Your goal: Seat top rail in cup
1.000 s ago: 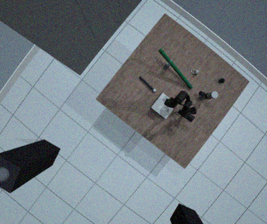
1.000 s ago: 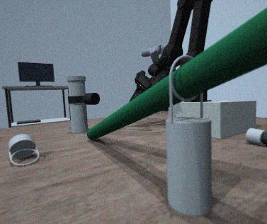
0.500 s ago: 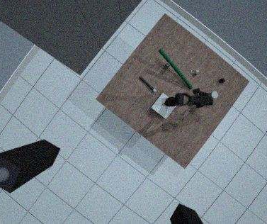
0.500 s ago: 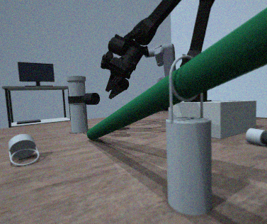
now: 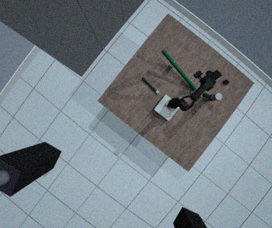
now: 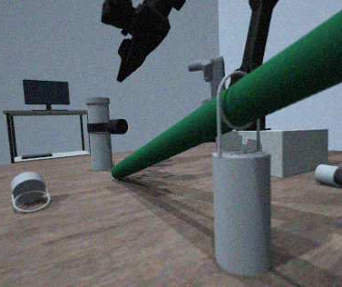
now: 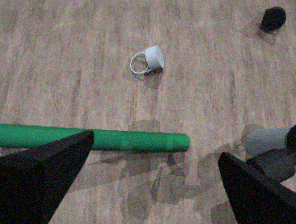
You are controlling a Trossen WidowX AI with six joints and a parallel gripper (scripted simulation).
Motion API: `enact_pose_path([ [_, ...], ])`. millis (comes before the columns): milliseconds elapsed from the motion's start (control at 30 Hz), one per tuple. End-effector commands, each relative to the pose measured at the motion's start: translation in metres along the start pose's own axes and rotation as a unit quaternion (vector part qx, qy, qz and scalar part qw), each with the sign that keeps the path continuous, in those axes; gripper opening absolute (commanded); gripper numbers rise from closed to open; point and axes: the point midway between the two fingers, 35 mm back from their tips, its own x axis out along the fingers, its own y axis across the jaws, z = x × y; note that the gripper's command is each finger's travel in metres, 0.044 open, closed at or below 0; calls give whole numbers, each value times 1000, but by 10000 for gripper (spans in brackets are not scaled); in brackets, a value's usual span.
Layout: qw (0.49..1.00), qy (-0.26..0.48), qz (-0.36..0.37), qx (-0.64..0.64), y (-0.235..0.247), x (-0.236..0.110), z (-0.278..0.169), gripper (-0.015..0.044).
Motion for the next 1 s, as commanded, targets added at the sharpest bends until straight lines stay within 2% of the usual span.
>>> enact_pose_path([
  [0,1000,-5,-8,-22,20,-16,7,440],
  [200,998,1,-7,-57,14,-15,8,440],
  [400,968,28,12,-248,-21,-9,7,440],
  [567,908,34,41,-415,-53,-6,4,440],
  [767,801,16,75,-594,-92,-5,-3,440],
  [967,741,-12,91,-665,-126,-8,-11,440],
])
